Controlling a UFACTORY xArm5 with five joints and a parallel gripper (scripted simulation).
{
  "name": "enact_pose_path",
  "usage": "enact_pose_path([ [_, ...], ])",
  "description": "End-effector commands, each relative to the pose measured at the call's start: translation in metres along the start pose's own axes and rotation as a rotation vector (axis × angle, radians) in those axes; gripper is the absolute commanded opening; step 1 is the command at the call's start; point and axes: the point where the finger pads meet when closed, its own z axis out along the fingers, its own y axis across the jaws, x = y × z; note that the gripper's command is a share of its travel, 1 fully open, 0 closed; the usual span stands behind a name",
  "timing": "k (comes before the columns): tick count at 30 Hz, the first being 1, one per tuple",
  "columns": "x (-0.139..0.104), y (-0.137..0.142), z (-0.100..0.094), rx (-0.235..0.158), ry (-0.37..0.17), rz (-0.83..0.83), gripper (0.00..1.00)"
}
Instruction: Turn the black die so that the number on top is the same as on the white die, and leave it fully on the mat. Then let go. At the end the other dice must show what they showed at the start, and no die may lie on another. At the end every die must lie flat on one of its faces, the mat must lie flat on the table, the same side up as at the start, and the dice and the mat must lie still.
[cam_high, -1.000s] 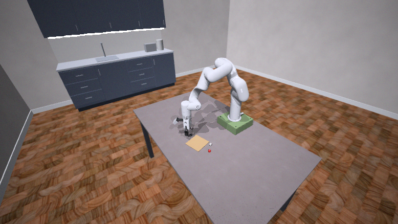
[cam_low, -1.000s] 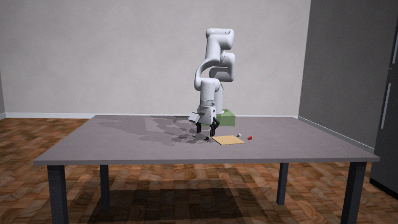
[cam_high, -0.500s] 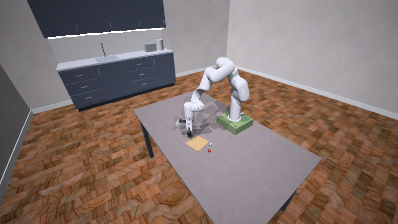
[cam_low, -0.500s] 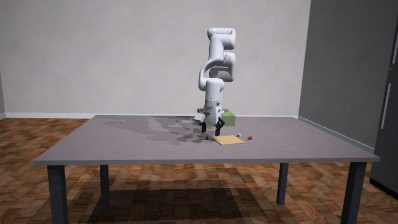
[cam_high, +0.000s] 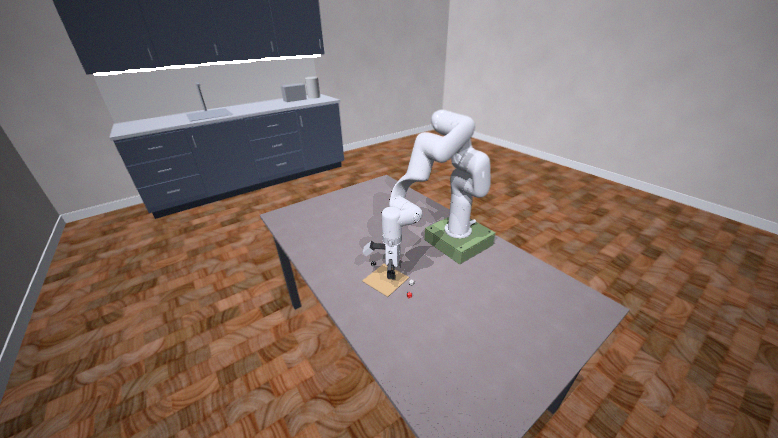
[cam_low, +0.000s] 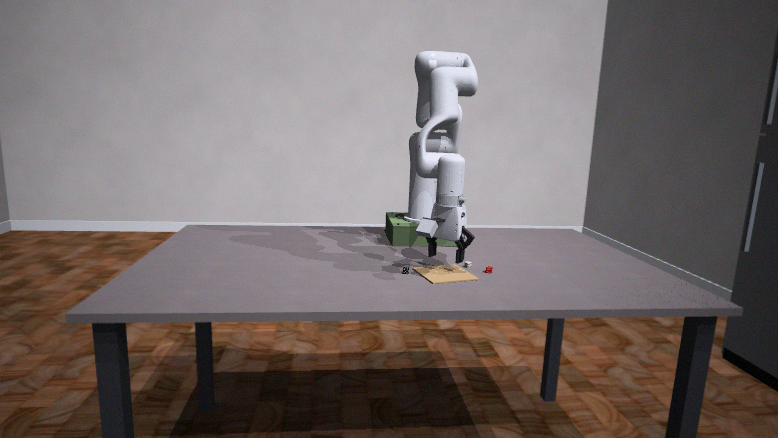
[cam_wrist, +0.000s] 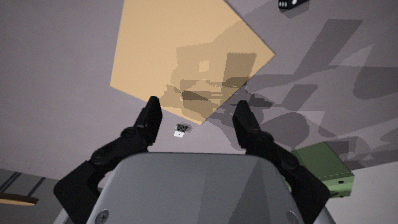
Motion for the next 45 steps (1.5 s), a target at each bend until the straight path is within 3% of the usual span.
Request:
enact_pose_path([
  [1, -0.026, -0.016, -0.002, 0.004, 0.003, 0.001, 1.0],
  [11, -0.055, -0.031, -0.002, 0.005, 0.002, 0.001, 1.0],
  [45, -0.055, -0.032, -0.002, 0.005, 0.002, 0.001, 1.0],
])
